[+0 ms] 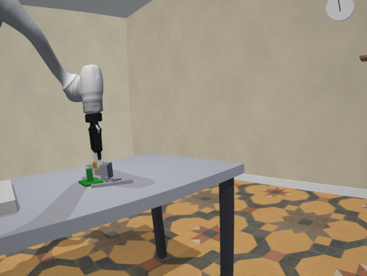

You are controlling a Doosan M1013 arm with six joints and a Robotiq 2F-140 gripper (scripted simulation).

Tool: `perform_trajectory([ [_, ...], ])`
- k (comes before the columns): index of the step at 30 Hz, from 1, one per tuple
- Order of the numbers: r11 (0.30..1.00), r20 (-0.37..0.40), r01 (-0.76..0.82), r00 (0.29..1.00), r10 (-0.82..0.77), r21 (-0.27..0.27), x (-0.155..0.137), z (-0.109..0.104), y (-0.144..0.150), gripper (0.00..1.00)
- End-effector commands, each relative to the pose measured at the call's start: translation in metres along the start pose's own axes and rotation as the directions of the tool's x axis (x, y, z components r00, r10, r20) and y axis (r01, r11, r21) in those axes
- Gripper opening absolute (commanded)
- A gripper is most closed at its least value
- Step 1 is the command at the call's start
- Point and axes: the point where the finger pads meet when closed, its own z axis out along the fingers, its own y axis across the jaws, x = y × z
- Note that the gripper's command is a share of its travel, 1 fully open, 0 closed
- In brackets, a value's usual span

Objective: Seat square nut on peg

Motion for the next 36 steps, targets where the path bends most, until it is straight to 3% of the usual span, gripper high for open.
perform_trajectory([
  [1, 1.0, 0.0, 0.0, 1.0, 0.0, 0.0, -0.001, -0.012, 0.0, 0.0],
  [7, 1.0, 0.0, 0.0, 1.0, 0.0, 0.0, -0.001, -0.012, 0.0, 0.0],
  [11, 1.0, 0.0, 0.0, 1.0, 0.0, 0.0, -0.001, -0.034, 0.0, 0.0],
  [15, 1.0, 0.0, 0.001, 1.0, -0.001, 0.0, -0.002, -0.035, 0.001, 0.0],
  [17, 1.0, 0.0, 0.017, 1.0, -0.017, 0.0, -0.011, -0.035, 0.019, 0.0],
  [19, 0.999, 0.0, 0.053, 0.999, -0.053, 0.0, -0.034, -0.036, 0.056, 0.0],
  [21, 0.999, 0.0, 0.053, 0.999, -0.053, 0.0, -0.034, -0.036, 0.056, 0.0],
  [24, 0.995, 0.0, 0.099, 0.995, -0.099, 0.0, -0.067, -0.035, 0.099, 0.0],
  [36, 0.994, 0.0, 0.105, 0.994, -0.105, 0.0, -0.072, -0.035, 0.105, 0.0],
])
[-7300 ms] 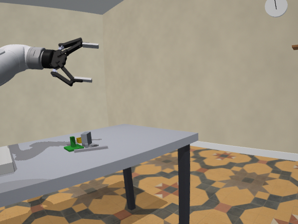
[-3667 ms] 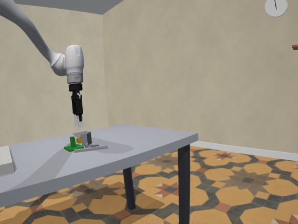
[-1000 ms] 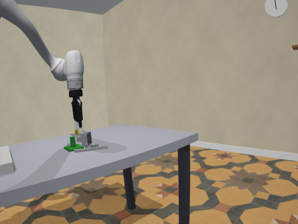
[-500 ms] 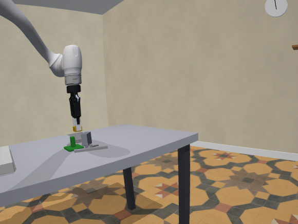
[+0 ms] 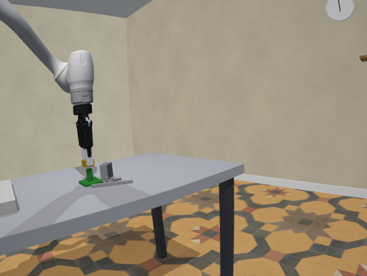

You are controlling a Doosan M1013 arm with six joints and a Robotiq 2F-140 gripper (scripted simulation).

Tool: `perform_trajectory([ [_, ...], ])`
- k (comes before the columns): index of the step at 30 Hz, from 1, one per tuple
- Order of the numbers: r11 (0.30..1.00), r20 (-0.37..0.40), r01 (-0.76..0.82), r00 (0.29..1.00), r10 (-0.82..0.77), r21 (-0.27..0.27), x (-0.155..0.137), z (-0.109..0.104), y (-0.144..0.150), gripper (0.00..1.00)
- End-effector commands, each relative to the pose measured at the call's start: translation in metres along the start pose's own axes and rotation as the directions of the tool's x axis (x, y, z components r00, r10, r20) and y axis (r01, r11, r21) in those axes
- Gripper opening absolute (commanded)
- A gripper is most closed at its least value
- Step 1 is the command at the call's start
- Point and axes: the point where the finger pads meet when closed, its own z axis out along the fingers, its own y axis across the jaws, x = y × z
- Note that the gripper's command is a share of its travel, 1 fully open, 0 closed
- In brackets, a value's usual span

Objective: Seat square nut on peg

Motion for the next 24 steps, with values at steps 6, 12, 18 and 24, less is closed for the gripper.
perform_trajectory([
  [6, 1.0, 0.0, 0.001, 1.0, -0.001, 0.001, -0.0004, -0.0002, 0.0005, 0.0],
  [12, 1.0, 0.0, 0.001, 1.0, -0.001, 0.001, -0.0001, 0.0087, 0.0014, 0.0],
  [18, 1.0, 0.0, 0.001, 1.0, -0.001, 0.001, -0.0001, 0.0087, 0.0014, 0.0],
  [24, 1.0, 0.0, 0.001, 1.0, -0.001, 0.001, -0.0001, 0.0091, 0.0014, 0.0],
])
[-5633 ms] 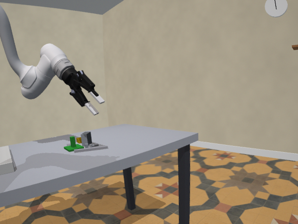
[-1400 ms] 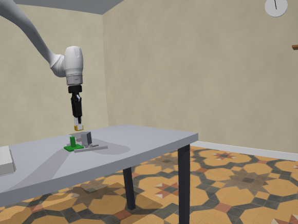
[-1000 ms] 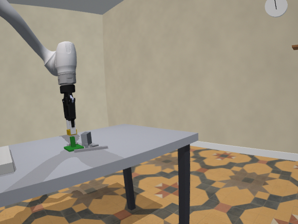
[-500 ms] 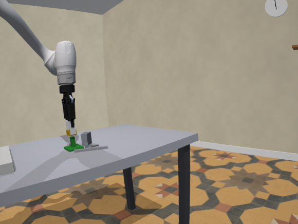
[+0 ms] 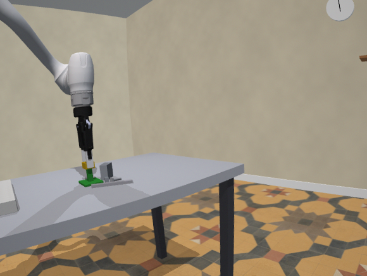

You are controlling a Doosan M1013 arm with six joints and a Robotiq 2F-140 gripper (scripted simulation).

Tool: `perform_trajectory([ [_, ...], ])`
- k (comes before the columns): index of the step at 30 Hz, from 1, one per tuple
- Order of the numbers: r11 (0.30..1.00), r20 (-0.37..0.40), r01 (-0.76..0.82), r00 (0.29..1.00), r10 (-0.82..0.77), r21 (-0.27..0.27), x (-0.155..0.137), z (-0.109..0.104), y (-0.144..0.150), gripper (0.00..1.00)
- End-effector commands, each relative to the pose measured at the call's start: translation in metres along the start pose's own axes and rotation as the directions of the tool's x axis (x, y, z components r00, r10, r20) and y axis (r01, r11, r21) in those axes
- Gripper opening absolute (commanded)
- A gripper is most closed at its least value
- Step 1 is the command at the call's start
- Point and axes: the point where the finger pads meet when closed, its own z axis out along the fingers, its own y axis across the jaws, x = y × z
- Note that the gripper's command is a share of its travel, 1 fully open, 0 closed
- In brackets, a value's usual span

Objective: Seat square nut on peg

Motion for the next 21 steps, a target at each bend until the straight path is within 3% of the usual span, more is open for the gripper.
perform_trajectory([
  [1, 1.0, 0.0, 0.0, 1.0, 0.0, 0.0, 0.0, 0.0012, 0.0, 0.0],
  [21, 1.0, 0.0, 0.0, 1.0, 0.0, 0.0, 0.0, 0.0089, 0.0, 0.0],
])
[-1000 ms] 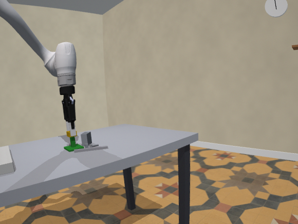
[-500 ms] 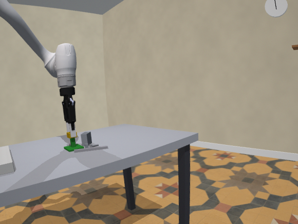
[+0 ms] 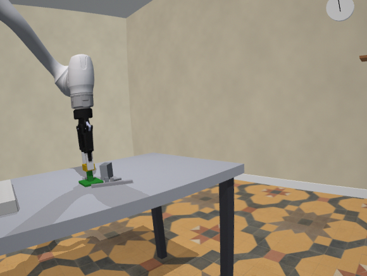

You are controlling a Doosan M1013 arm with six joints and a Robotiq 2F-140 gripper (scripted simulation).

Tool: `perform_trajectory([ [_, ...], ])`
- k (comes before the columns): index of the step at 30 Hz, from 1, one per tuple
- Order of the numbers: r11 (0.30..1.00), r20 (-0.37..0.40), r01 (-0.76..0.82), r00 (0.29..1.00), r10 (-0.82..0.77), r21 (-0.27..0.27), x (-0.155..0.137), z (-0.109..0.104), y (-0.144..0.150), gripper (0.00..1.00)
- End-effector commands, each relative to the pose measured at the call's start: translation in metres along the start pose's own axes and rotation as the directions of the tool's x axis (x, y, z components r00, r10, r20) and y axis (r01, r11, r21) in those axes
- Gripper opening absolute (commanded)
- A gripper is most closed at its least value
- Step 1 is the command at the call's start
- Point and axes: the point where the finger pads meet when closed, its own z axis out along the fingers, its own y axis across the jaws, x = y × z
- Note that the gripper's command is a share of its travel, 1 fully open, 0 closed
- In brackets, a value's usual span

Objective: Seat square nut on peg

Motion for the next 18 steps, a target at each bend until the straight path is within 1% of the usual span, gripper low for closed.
perform_trajectory([
  [1, 1.0, 0.0, 0.0, 1.0, 0.0, 0.0, 0.0, 0.003, 0.0, 0.0],
  [6, 1.0, 0.0, 0.0, 1.0, 0.0, 0.0, -0.001, 0.028, 0.0, 0.0],
  [8, 1.0, 0.0, 0.0, 1.0, 0.0, 0.0, -0.001, 0.028, 0.0, 0.0],
  [11, 1.0, 0.0, 0.0, 1.0, 0.0, 0.0, -0.002, 0.041, 0.0, 0.0],
  [18, 1.0, 0.0, 0.0, 1.0, 0.0, 0.0, -0.002, 0.044, 0.0, 0.0],
])
